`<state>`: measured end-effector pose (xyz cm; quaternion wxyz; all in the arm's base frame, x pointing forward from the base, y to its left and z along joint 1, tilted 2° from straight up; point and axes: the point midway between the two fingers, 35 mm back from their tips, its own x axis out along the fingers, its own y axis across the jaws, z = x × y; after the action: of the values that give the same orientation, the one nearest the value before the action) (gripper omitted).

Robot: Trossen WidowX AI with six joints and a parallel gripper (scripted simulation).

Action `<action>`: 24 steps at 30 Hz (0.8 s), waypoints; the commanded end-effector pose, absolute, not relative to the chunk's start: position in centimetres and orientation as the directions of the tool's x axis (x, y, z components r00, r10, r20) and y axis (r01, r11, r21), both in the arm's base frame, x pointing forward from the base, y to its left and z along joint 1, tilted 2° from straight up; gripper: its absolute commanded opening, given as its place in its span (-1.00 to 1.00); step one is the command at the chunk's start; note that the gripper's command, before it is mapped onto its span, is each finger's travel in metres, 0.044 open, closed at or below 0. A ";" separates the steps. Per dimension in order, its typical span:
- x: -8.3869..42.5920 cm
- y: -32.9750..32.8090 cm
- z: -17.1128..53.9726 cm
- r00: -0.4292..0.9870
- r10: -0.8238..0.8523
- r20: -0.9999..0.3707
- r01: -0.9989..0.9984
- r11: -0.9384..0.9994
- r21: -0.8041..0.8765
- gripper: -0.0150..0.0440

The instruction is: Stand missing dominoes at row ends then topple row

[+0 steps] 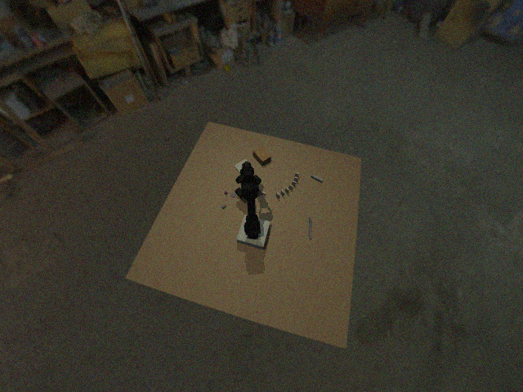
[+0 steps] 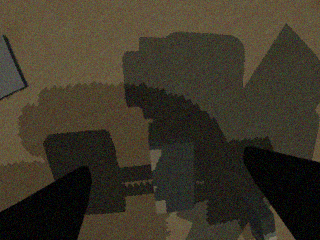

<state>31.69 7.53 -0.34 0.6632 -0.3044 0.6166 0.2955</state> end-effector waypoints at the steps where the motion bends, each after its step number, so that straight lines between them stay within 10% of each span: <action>1: 32.0 7.6 -0.6 0.073 0.024 -0.997 -0.766 0.641 -0.041 1.00; 14: 32.0 7.6 -1.9 0.073 0.024 -0.997 -0.766 0.641 -0.041 1.00; 24: 32.0 7.6 -1.9 0.073 0.024 -0.997 -0.766 0.641 -0.041 0.11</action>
<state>32.06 7.57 -1.79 0.6671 -0.3048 0.6128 0.2943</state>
